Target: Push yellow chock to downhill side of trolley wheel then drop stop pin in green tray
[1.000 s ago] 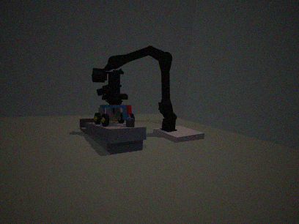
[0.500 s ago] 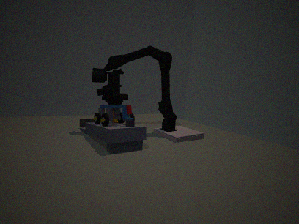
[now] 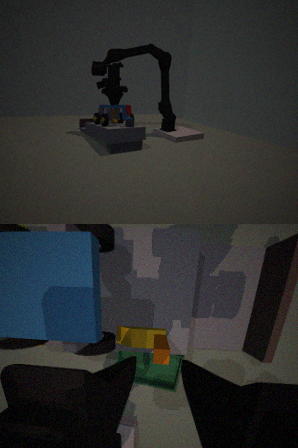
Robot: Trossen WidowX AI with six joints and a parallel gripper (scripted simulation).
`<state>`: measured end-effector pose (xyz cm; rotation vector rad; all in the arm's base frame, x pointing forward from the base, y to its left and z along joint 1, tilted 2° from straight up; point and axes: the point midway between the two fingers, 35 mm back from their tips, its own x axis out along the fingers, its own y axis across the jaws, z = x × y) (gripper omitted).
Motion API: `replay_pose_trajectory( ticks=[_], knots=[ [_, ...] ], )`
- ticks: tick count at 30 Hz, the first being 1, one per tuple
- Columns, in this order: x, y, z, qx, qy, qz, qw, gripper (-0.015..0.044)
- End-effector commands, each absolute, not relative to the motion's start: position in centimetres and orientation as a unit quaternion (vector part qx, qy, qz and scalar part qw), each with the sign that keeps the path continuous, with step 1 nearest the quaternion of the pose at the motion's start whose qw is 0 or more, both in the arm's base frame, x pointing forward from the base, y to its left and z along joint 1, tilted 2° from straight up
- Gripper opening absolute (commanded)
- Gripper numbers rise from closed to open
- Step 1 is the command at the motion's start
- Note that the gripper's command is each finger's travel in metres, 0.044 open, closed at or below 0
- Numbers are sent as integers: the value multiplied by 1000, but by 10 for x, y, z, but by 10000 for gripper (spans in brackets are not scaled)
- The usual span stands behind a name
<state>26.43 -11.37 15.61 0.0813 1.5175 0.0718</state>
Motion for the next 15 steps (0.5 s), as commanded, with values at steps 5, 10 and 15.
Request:
replay_pose_trajectory(
  ticks=[5,10,15],
  knots=[
    [265,-117,182,36,685,35,726,190],
    [265,-115,173,34,686,32,726,269],
    [294,-112,182,20,635,3,773,190]
  ],
)
